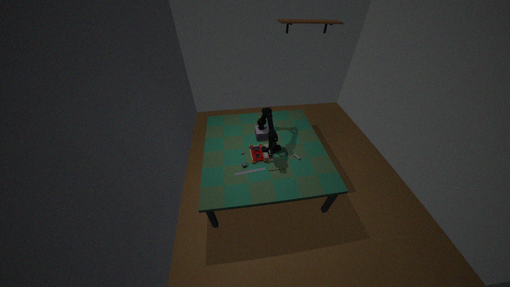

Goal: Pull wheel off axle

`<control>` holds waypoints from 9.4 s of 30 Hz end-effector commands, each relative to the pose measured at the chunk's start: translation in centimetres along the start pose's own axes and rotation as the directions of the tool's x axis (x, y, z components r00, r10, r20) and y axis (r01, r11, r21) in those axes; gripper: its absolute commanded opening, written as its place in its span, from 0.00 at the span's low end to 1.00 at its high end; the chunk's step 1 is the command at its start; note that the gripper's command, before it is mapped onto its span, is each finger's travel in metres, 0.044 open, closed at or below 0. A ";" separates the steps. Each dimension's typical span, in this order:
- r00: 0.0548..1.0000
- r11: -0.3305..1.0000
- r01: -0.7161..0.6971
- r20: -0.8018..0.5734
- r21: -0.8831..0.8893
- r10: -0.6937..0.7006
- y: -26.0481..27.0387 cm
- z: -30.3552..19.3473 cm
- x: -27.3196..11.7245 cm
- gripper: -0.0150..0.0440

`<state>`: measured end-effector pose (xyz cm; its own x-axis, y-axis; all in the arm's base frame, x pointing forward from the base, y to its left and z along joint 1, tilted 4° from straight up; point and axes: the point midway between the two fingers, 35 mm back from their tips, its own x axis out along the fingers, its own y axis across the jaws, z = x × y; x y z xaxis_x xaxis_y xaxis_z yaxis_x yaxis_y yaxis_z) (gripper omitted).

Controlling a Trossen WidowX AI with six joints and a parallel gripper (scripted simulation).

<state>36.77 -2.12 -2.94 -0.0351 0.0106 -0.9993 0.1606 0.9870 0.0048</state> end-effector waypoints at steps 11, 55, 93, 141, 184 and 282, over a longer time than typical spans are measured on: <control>1.000 1.000 0.002 0.003 0.002 -0.002 0.0 0.0 -1.0 0.25; 1.000 1.000 0.003 -0.001 0.003 -0.003 0.0 0.2 -1.3 0.34; 1.000 1.000 0.005 0.004 0.006 -0.005 -0.1 -0.2 0.9 0.76; 1.000 1.000 0.002 0.001 0.002 -0.002 0.0 -0.2 -0.5 0.25; 1.000 1.000 0.004 0.003 0.004 -0.004 0.0 -0.2 -1.9 0.25; 1.000 1.000 -0.004 -0.002 0.005 0.004 9.5 -6.2 4.0 0.25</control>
<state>32.62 8.29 -5.43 -0.0250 0.0122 -0.9996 0.1609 0.9869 0.0080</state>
